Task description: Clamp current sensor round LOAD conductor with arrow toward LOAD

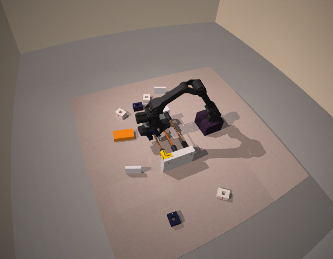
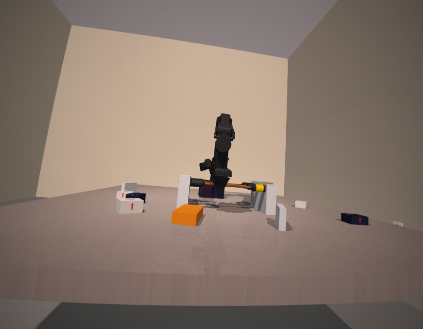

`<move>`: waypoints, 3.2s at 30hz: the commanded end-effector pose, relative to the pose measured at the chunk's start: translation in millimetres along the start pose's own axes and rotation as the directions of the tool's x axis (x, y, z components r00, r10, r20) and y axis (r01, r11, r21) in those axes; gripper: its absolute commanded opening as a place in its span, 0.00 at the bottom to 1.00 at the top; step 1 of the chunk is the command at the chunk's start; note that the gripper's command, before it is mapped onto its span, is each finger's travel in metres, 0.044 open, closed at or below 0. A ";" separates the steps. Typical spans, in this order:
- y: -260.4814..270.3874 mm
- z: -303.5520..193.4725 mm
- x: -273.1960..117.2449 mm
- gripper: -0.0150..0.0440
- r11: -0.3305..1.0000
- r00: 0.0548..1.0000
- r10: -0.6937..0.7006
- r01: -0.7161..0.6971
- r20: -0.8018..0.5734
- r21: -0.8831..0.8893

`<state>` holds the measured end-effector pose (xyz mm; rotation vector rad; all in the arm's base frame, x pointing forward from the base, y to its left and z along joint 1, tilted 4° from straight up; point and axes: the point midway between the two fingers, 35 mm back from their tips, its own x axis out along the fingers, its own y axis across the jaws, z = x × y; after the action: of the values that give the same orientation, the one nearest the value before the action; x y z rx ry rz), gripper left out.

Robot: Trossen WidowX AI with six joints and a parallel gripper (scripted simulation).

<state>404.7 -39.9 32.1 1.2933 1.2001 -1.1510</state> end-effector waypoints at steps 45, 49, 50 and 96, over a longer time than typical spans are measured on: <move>-1.2 0.5 -11.9 0.25 1.000 1.000 0.013 -0.013 -0.001 0.004; -1.2 0.5 -11.9 0.25 1.000 1.000 0.013 -0.013 -0.001 0.004; -1.2 0.5 -11.9 0.25 1.000 1.000 0.013 -0.013 -0.001 0.004; 0.0 0.0 -0.1 0.25 1.000 1.000 0.000 0.000 0.000 0.000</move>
<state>404.6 -39.8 30.8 1.2933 1.2021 -1.1529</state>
